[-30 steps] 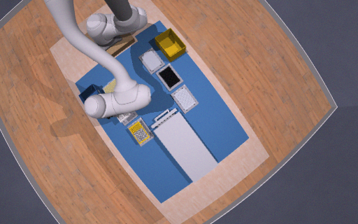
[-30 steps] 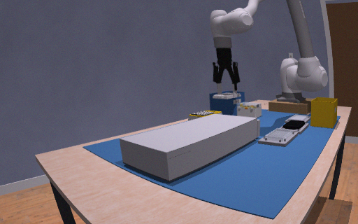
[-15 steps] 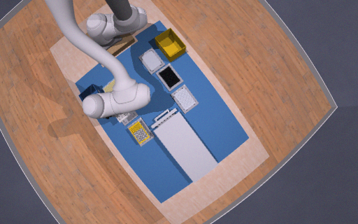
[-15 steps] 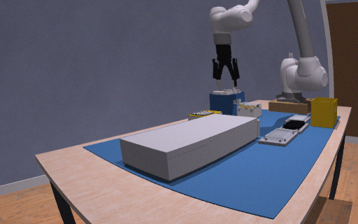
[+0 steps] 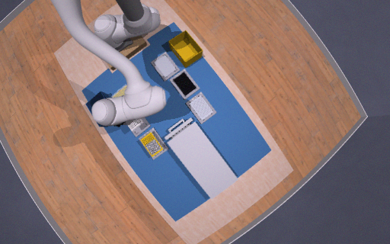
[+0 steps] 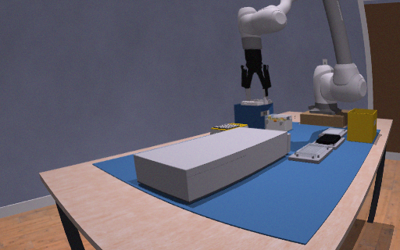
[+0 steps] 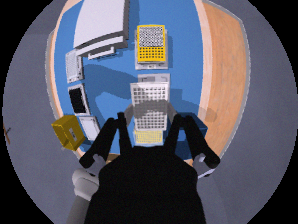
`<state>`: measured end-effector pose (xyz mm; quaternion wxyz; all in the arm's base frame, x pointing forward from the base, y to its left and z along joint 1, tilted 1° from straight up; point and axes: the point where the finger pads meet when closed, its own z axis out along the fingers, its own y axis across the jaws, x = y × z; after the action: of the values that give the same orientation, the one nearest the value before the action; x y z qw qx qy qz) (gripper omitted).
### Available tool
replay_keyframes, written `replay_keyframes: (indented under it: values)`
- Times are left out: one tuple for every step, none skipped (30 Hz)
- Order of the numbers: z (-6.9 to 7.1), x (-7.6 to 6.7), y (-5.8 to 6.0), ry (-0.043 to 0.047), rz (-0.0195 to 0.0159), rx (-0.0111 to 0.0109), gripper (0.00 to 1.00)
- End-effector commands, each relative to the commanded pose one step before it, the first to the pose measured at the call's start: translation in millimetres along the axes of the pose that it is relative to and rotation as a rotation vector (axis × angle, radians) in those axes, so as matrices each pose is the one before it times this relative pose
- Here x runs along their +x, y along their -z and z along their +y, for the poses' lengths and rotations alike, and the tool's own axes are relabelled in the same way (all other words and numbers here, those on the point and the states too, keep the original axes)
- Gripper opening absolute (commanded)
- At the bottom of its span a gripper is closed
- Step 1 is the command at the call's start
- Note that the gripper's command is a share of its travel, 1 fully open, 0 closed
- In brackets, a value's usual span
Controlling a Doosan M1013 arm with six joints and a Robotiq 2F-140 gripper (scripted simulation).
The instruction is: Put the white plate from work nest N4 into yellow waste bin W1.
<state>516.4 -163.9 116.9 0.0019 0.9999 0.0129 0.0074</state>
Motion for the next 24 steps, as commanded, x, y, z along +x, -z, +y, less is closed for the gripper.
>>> replay_keyframes:
  values:
    - [-4.77, -1.54, 0.12, -0.00029, 0.00014, -0.00006, 0.1]
    - [-2.53, -0.85, 0.0, 0.0, 0.0, 0.0, 0.1]
    - [-2.53, -0.85, 0.0, 0.0, 0.0, 0.0, 0.1]
    - [-2.53, -0.85, 0.0, 0.0, 0.0, 0.0, 0.1]
    - [-2.53, -0.85, 0.0, 0.0, 0.0, 0.0, 0.1]
    - [-2.53, -0.85, 0.0, 0.0, 0.0, 0.0, 0.1]
    - [-2.53, -0.85, 0.0, 0.0, 0.0, 0.0, 0.1]
    - [-2.53, -0.85, 0.0, 0.0, 0.0, 0.0, 0.1]
    - [-2.53, -0.85, 0.0, 0.0, 0.0, 0.0, 0.1]
    - [-2.53, -0.85, 0.0, 0.0, 0.0, 0.0, 0.1]
    - [-2.53, -0.85, 0.0, 0.0, 0.0, 0.0, 0.1]
    - [-2.53, -0.85, 0.0, 0.0, 0.0, 0.0, 0.1]
    - [-2.53, -0.85, 0.0, 0.0, 0.0, 0.0, 0.1]
    - [-2.53, -0.85, 0.0, 0.0, 0.0, 0.0, 0.1]
    - [-2.53, -0.85, 0.0, 0.0, 0.0, 0.0, 0.1]
    - [-2.53, -0.85, 0.0, 0.0, 0.0, 0.0, 0.1]
    - [0.0, 0.0, 0.0, 0.0, 0.0, 0.0, 0.1]
    - [0.0, 0.0, 0.0, 0.0, 0.0, 0.0, 0.1]
    - [-2.53, -0.85, 0.0, 0.0, 0.0, 0.0, 0.1]
    - [-2.53, -0.85, 0.0, 0.0, 0.0, 0.0, 0.1]
    - [-2.53, -0.85, 0.0, 0.0, 0.0, 0.0, 0.1]
    - [-2.53, -0.85, 0.0, 0.0, 0.0, 0.0, 0.1]
    - [-2.53, -0.85, 0.0, 0.0, 0.0, 0.0, 0.1]
    - [-2.53, -0.85, 0.0, 0.0, 0.0, 0.0, 0.1]
